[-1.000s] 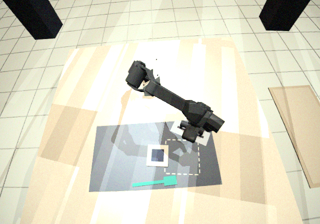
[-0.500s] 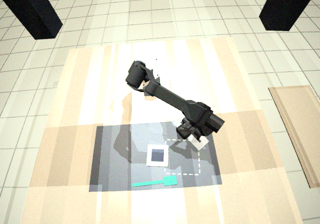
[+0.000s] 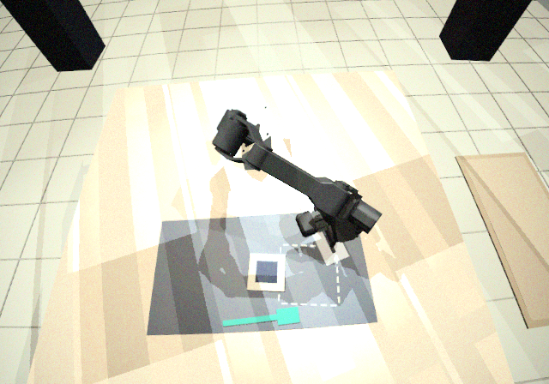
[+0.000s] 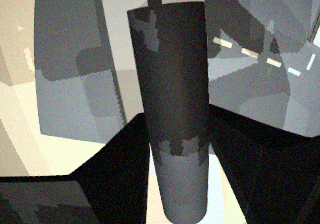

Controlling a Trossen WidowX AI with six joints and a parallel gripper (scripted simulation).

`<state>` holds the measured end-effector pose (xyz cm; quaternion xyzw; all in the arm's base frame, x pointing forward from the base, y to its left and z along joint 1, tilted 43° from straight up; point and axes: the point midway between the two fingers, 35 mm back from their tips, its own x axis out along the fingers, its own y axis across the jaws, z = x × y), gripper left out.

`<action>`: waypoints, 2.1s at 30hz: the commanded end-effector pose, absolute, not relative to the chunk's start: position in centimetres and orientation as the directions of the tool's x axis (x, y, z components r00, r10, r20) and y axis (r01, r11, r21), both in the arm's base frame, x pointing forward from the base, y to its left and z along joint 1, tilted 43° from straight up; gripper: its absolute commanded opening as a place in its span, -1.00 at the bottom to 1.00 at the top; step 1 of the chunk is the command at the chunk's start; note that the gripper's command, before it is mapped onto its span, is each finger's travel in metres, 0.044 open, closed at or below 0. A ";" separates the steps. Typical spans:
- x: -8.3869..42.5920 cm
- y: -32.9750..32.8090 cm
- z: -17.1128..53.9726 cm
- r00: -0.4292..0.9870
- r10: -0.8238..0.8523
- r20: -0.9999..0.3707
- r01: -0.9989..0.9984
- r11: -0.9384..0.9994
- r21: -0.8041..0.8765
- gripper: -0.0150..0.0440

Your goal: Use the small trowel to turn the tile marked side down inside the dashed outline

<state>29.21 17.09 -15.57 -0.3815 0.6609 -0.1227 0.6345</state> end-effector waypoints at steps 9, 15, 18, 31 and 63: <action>29.3 17.1 -15.6 0.099 -0.660 -0.745 -0.327 0.686 -0.650 0.42; 29.3 17.1 -15.6 0.099 -0.660 -0.745 -0.327 0.686 -0.650 0.42; 29.3 17.1 -15.6 0.099 -0.660 -0.745 -0.327 0.686 -0.650 0.42; 28.6 20.0 -12.1 0.098 -0.660 -0.745 -0.307 0.692 -0.653 0.42; 28.7 17.2 -15.2 0.098 -0.659 -0.745 -0.356 0.676 -0.645 0.42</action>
